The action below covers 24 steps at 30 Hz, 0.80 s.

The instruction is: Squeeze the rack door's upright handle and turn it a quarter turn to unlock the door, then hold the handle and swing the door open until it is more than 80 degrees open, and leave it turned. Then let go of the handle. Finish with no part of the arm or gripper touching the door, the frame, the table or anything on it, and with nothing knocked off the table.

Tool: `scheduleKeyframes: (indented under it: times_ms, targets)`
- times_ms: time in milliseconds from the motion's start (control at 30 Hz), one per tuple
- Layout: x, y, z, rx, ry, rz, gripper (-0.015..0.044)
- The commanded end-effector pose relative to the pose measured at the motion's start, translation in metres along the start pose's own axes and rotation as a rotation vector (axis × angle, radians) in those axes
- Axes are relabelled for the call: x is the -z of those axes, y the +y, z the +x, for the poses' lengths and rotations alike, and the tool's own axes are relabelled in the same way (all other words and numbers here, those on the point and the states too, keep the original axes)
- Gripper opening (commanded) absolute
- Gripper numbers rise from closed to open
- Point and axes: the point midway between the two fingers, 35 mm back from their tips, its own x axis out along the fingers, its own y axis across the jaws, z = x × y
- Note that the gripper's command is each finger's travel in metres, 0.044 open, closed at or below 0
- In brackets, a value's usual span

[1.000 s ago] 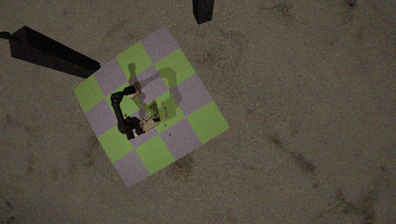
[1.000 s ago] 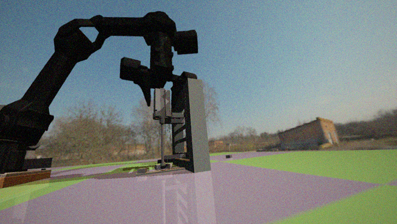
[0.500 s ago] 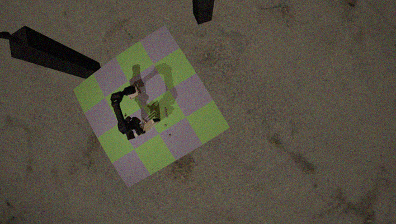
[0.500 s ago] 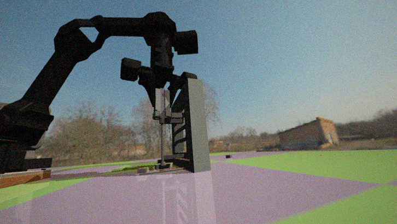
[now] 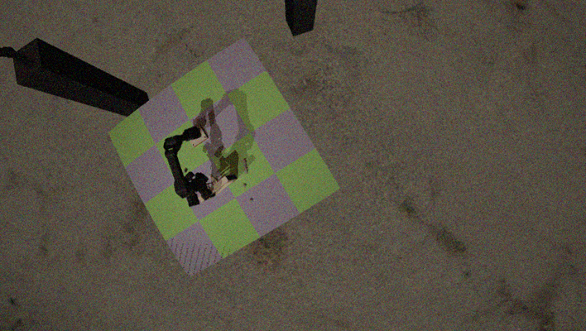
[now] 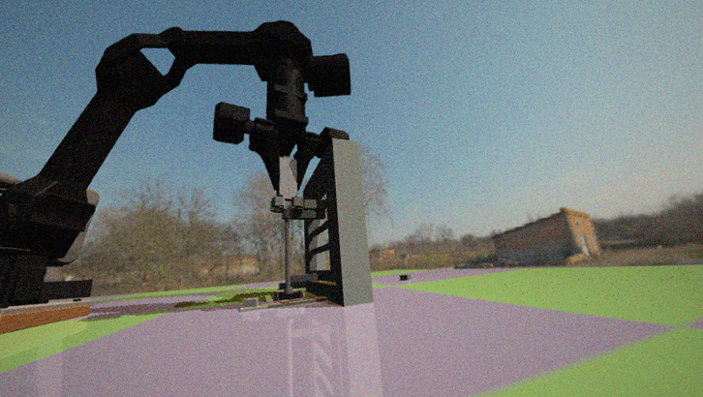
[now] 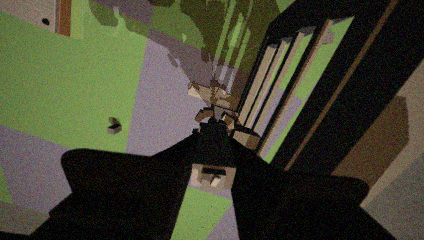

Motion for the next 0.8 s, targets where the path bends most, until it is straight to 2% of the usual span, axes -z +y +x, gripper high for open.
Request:
scheduleKeyframes:
  times_ms: [0, 133, 767]
  targets:
    - [0.0, 0.0, 0.001, -0.002, -0.003, -0.002, 0.0045]
    - [0.0, 0.0, 0.001, -0.002, -0.003, -0.002, 0.002]
    - [-0.008, 0.012, 0.001, -0.004, -0.003, 0.323, 0.002]
